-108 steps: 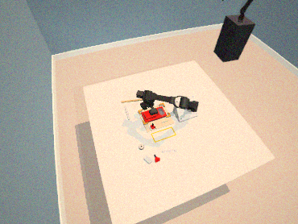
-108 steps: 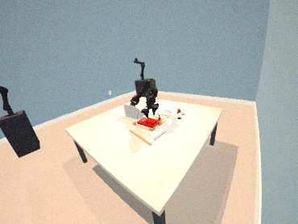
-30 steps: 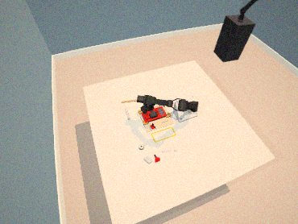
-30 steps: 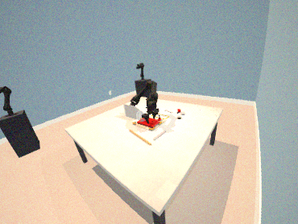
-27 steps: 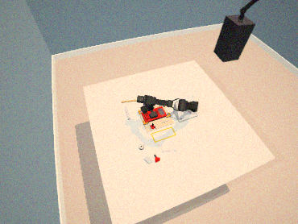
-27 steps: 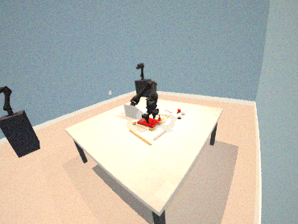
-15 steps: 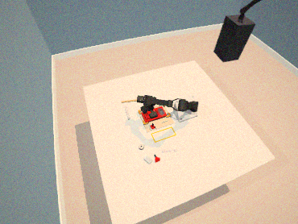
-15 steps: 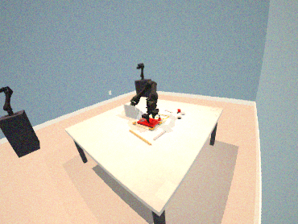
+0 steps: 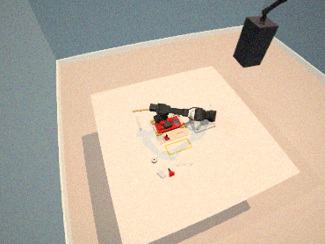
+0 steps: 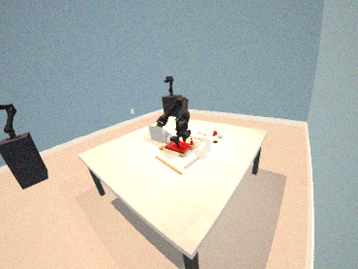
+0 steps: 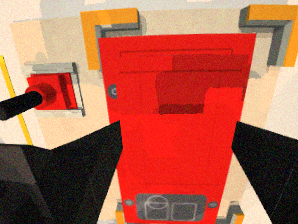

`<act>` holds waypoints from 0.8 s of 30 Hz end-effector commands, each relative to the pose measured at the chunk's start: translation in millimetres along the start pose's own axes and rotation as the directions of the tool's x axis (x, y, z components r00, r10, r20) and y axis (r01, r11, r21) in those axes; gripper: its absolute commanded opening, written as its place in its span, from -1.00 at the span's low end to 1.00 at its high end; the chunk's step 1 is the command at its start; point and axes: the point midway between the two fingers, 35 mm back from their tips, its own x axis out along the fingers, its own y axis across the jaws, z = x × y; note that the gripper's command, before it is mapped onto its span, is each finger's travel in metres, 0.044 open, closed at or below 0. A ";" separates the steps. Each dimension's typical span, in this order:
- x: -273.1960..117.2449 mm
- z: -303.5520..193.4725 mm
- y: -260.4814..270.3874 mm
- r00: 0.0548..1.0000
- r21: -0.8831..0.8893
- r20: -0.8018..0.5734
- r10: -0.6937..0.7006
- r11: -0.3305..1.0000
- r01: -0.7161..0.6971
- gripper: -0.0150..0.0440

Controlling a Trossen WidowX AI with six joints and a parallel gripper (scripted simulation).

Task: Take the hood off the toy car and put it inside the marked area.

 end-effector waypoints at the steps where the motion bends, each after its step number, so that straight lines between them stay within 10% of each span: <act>1: -5.5 1.6 -1.1 1.000 -0.003 0.004 -0.005 1.000 0.005 -0.49; 24: -20.6 1.3 -1.3 1.000 -0.002 0.004 -0.006 1.000 0.006 -0.49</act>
